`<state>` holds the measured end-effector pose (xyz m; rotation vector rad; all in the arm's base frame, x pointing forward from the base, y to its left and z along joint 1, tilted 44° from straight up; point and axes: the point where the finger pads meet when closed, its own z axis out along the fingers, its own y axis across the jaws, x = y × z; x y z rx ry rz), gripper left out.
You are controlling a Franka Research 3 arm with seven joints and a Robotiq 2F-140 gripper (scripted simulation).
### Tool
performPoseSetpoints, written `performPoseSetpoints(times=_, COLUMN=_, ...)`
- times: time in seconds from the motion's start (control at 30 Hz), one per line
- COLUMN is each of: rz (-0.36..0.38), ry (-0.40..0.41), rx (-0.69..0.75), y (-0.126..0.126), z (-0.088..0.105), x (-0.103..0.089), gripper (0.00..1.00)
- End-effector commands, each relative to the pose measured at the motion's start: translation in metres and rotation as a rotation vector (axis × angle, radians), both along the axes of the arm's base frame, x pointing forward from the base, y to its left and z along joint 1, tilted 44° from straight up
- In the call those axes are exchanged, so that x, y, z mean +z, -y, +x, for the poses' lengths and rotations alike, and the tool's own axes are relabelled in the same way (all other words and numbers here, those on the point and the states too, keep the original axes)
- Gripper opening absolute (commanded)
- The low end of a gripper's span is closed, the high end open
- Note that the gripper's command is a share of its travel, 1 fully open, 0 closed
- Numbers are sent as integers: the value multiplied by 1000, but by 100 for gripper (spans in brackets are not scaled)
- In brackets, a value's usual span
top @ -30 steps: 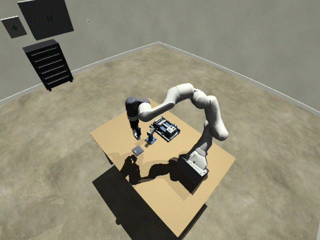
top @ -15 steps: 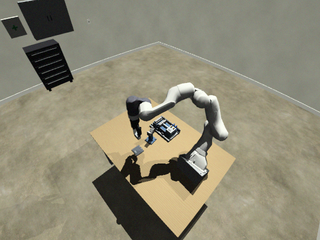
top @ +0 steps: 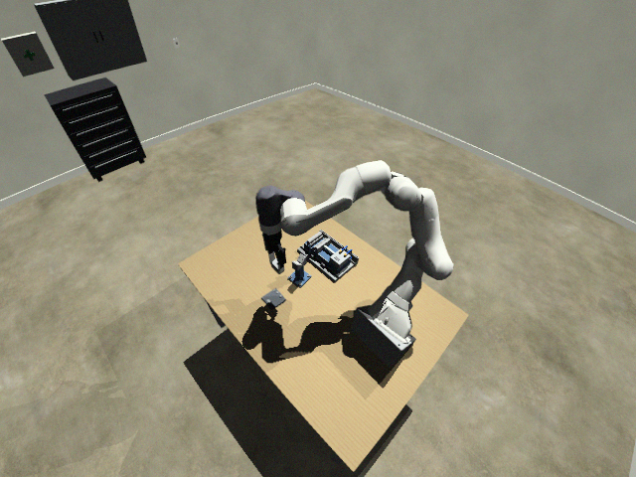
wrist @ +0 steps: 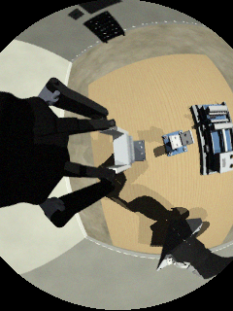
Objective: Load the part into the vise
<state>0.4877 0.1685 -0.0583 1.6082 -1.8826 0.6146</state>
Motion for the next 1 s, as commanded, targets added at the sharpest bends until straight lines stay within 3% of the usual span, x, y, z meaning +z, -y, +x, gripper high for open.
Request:
performPoseSetpoints(times=0.0, rz=11, ry=-17, rx=28, y=6, z=5, x=9, gripper=0)
performPoseSetpoints(times=0.97, rz=24, ry=-79, rx=98, y=69, z=4, x=68, gripper=0)
